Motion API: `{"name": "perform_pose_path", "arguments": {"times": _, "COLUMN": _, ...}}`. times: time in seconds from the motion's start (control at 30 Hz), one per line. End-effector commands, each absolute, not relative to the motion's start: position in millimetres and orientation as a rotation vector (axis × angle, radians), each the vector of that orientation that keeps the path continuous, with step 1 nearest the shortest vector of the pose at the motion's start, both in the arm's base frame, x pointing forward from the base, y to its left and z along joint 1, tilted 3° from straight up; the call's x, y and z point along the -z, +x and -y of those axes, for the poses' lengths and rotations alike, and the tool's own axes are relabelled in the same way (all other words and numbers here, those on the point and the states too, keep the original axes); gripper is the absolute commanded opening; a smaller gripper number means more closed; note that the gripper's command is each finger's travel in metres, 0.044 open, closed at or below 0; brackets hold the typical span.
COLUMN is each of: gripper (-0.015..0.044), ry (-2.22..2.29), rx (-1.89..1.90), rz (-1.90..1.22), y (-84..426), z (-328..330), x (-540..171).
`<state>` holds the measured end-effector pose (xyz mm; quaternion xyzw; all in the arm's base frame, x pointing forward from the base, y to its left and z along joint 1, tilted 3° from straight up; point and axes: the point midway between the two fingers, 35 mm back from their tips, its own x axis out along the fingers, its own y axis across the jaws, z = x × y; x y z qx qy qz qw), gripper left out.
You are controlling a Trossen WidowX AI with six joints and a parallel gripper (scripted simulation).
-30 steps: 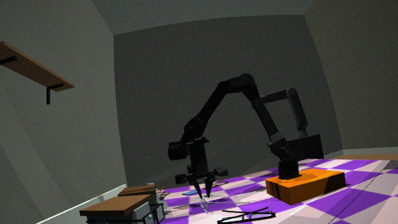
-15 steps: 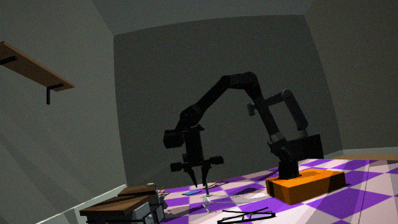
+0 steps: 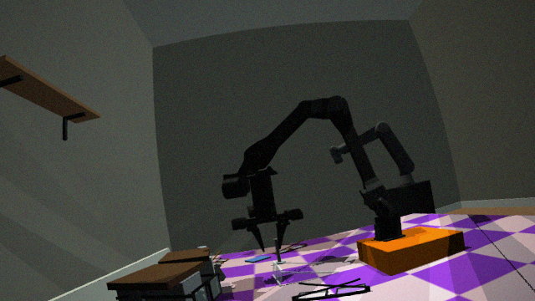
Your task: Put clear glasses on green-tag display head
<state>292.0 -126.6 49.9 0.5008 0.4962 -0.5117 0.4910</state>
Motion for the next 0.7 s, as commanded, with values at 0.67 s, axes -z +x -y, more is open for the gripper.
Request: {"name": "perform_pose_path", "arguments": {"times": 0.67, "gripper": 0.0140, "ry": 1.223, "rx": 1.254, "rz": -1.214, "y": 288, "z": 125, "x": -29}}
